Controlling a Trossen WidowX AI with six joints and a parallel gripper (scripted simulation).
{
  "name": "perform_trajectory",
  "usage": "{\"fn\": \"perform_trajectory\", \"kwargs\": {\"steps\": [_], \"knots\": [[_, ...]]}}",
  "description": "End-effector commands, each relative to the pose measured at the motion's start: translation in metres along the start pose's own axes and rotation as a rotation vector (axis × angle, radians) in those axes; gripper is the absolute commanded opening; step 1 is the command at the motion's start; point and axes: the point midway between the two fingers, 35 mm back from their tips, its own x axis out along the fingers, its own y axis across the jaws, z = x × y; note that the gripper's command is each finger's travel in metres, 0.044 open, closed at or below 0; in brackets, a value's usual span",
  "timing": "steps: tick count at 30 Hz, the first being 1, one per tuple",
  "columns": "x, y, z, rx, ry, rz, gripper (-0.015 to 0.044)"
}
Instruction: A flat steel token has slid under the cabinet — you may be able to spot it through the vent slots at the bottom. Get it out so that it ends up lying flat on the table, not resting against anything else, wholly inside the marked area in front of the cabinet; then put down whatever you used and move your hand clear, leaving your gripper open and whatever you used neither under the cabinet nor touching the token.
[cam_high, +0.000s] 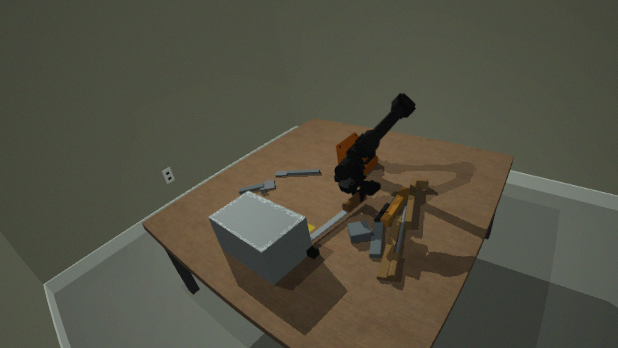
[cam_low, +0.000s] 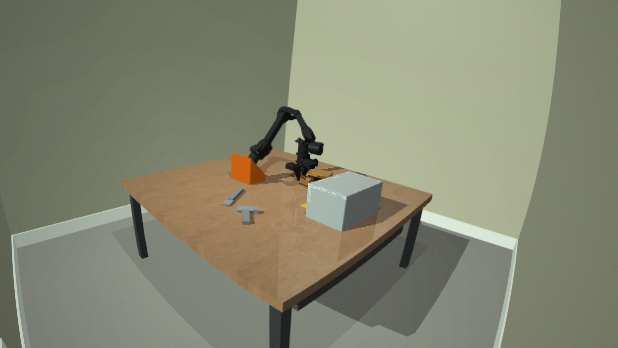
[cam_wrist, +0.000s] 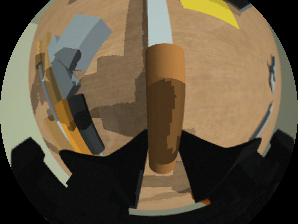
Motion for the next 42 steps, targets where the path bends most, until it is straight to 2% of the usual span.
{"fn": "perform_trajectory", "kwargs": {"steps": [1, 42], "knots": [[-0.0013, -0.0003, 0.0011, -0.033, -0.007, -0.001, 0.0000], [-0.0015, 0.0008, 0.0000, -0.361, -0.007, -0.002, 0.0000]]}}
